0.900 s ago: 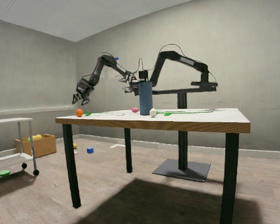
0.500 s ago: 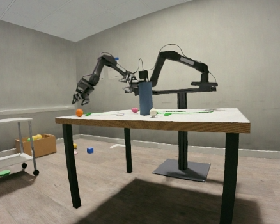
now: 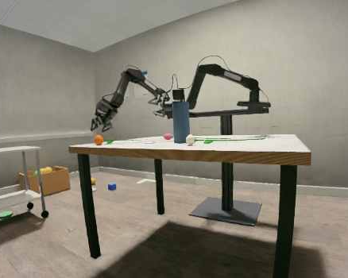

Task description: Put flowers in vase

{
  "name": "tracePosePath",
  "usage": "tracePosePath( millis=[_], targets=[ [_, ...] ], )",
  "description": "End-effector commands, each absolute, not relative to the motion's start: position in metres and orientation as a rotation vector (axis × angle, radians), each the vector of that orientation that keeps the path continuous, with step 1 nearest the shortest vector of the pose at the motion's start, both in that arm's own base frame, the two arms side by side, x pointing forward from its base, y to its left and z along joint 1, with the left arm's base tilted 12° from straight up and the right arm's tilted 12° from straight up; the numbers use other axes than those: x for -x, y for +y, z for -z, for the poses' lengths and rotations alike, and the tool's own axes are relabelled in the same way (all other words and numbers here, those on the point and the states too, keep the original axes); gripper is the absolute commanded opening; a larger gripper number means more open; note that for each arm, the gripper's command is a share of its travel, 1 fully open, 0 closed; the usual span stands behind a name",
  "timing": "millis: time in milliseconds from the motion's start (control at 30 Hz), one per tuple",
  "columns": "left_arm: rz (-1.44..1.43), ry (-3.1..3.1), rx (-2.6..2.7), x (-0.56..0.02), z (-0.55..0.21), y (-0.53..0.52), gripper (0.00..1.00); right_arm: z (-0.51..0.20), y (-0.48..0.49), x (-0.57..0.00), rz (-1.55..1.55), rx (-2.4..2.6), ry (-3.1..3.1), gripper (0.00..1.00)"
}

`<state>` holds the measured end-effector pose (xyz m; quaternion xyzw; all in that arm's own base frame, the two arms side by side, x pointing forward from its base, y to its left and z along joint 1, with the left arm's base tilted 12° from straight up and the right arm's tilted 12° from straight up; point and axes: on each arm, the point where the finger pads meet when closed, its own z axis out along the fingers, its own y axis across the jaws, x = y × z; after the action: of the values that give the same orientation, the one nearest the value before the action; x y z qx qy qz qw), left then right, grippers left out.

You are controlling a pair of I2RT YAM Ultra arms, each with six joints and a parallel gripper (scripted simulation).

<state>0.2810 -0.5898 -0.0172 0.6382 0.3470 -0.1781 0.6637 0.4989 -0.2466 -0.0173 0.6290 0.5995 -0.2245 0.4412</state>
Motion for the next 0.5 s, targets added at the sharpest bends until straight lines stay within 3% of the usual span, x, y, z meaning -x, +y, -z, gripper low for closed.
tracePosePath(
  millis=[0,467],
  targets=[
    [0.408,0.752,-1.425,-0.275,-0.003,-0.598,1.00,-0.011,-0.250,-0.508,0.525,-1.556,1.425,1.00],
    [0.412,0.753,-1.414,-0.277,-0.011,-0.600,1.00,-0.014,-0.250,-0.510,0.522,-1.550,1.437,1.00]
  ],
)
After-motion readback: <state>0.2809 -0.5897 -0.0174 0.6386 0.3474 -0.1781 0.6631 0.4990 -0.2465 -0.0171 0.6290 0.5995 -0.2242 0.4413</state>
